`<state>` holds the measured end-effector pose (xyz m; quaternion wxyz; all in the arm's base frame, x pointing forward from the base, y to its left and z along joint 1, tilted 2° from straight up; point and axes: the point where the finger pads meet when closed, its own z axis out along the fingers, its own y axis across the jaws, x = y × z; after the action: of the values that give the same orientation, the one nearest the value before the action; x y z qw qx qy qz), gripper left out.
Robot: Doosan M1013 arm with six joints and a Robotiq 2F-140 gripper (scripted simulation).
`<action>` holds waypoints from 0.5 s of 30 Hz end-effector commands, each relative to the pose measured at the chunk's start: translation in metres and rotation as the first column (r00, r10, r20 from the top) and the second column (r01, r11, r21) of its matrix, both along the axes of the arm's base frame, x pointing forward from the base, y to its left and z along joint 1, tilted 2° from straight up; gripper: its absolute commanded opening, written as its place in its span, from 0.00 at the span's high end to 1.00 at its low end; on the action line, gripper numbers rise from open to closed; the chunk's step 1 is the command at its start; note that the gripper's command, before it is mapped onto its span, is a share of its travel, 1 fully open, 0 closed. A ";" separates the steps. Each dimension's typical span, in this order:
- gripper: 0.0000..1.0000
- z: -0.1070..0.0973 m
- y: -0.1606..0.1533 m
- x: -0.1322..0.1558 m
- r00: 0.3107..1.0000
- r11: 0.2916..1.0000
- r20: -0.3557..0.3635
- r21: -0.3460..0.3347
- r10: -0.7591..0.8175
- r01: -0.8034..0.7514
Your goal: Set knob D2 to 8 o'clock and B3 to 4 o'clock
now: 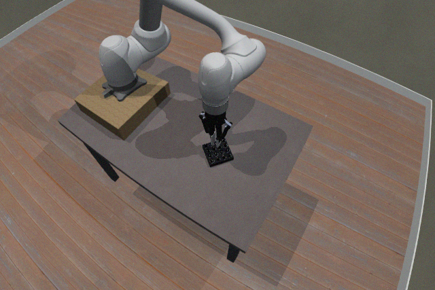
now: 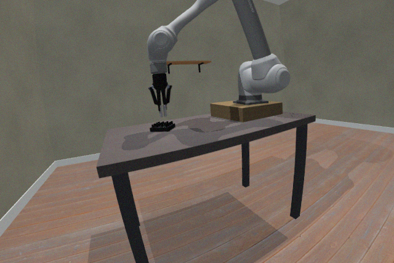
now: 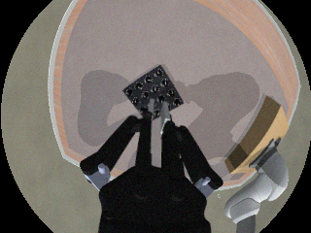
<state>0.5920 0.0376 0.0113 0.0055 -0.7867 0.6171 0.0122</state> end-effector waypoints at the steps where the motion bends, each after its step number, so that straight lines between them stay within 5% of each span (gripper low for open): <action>1: 0.88 0.001 0.001 0.002 0.988 0.988 0.005 0.014 0.155 -0.155; 7: 0.88 0.002 0.003 0.005 0.960 0.960 0.010 0.015 0.281 -0.281; 15: 0.88 0.004 0.006 0.010 0.831 0.831 0.022 0.014 0.556 -0.557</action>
<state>0.5996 0.0422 0.0143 0.0081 -0.9082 0.4183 0.0104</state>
